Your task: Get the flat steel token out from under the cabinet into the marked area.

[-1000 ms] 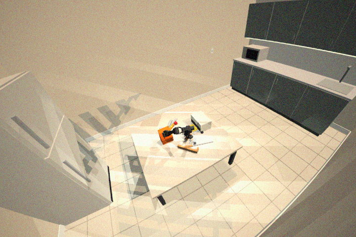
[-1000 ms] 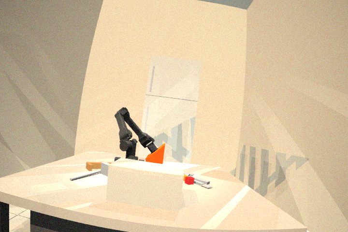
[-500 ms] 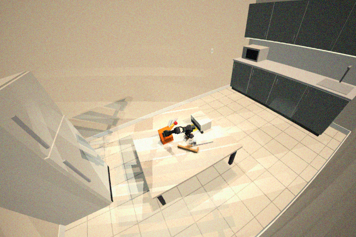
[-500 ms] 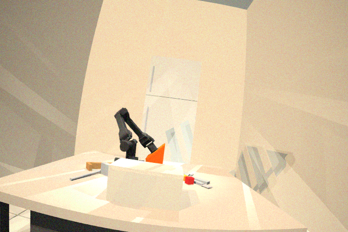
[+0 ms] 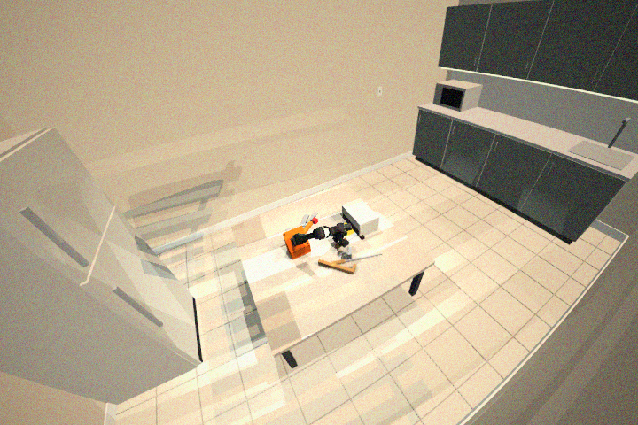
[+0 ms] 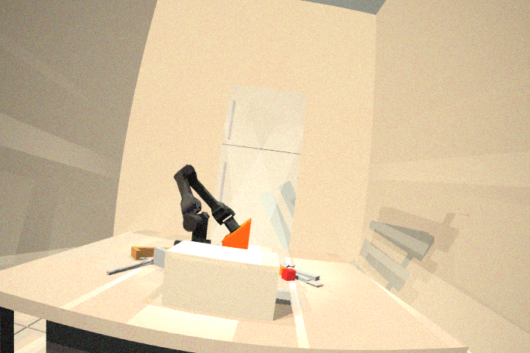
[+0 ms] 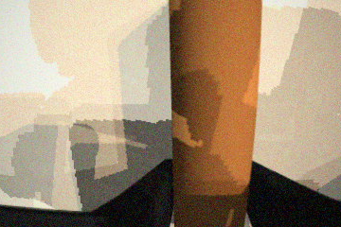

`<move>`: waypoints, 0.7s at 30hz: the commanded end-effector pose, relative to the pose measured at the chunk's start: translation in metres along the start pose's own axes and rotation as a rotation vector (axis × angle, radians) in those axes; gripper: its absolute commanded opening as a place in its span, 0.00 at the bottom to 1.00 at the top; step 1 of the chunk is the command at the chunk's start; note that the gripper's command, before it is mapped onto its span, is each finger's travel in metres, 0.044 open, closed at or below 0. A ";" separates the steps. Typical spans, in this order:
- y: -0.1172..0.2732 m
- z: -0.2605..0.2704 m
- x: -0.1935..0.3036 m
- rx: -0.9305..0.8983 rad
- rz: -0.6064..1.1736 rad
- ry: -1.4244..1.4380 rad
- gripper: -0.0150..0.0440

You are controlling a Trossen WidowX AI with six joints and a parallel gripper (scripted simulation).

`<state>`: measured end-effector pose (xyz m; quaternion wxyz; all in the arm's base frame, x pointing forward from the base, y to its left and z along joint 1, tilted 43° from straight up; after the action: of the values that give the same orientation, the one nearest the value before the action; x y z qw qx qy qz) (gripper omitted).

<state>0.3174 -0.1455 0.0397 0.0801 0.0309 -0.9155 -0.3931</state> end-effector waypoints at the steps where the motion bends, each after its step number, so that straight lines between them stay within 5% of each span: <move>1: 0.000 0.000 -0.006 0.001 -0.001 -0.004 0.25; 21: 0.000 0.000 -0.027 0.001 -0.002 -0.005 0.25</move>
<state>0.3398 -0.1425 0.0370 0.0798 0.0312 -0.9155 -0.3931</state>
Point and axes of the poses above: the point midway between the two fingers, 35 mm back from their tips, its own y axis back along the fingers, its own z axis across the jaws, x = y × z, the point moved 3 cm from there along y, back along the fingers
